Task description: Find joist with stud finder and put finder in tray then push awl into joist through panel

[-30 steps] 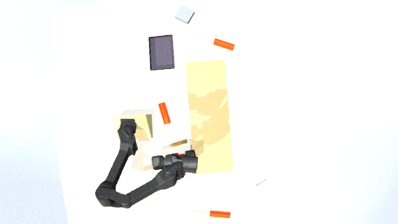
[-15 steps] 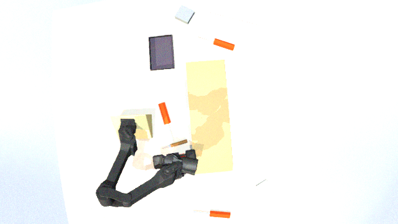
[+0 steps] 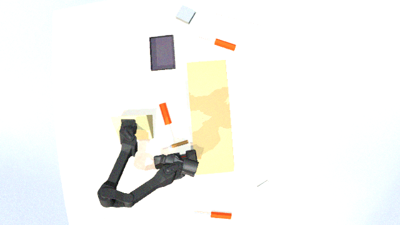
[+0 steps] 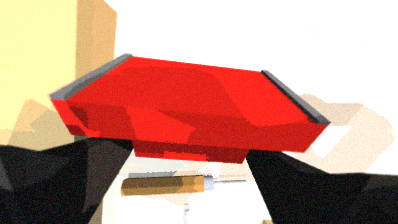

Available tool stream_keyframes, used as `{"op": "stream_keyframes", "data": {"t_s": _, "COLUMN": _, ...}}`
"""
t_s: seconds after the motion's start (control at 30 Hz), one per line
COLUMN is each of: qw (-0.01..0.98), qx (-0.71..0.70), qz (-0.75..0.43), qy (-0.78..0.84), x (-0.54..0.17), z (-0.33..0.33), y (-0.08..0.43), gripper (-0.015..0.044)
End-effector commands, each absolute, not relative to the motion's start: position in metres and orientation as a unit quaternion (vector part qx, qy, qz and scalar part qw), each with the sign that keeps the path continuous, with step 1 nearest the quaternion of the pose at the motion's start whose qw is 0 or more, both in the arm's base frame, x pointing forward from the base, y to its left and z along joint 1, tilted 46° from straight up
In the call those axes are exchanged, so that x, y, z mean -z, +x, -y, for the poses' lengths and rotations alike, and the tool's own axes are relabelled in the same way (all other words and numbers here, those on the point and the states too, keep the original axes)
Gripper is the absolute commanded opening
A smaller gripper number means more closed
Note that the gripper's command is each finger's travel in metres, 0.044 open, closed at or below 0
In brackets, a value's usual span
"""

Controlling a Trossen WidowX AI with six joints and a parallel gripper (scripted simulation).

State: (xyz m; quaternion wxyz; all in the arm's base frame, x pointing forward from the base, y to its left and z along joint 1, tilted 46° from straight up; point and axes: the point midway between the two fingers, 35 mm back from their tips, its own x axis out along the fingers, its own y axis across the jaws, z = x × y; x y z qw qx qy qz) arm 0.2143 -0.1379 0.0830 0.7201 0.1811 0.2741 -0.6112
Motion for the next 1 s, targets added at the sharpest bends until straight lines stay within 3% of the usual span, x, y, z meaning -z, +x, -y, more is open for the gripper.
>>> {"op": "stream_keyframes", "data": {"t_s": 0.0, "qw": 0.720, "qx": 0.610, "qz": -0.278, "qy": 0.179, "x": -0.081, "z": 0.138, "y": 0.214, "gripper": 0.0400}}
{"op": "stream_keyframes", "data": {"t_s": 0.3, "qw": 0.720, "qx": 0.610, "qz": -0.278, "qy": 0.179, "x": -0.081, "z": 0.138, "y": 0.214, "gripper": 0.0340}}
{"op": "stream_keyframes", "data": {"t_s": 0.73, "qw": 0.719, "qx": 0.609, "qz": -0.280, "qy": 0.181, "x": -0.089, "z": 0.128, "y": 0.215, "gripper": 0.0000}}
{"op": "stream_keyframes", "data": {"t_s": 0.97, "qw": 0.719, "qx": 0.609, "qz": -0.281, "qy": 0.182, "x": -0.095, "z": 0.121, "y": 0.215, "gripper": 0.0000}}
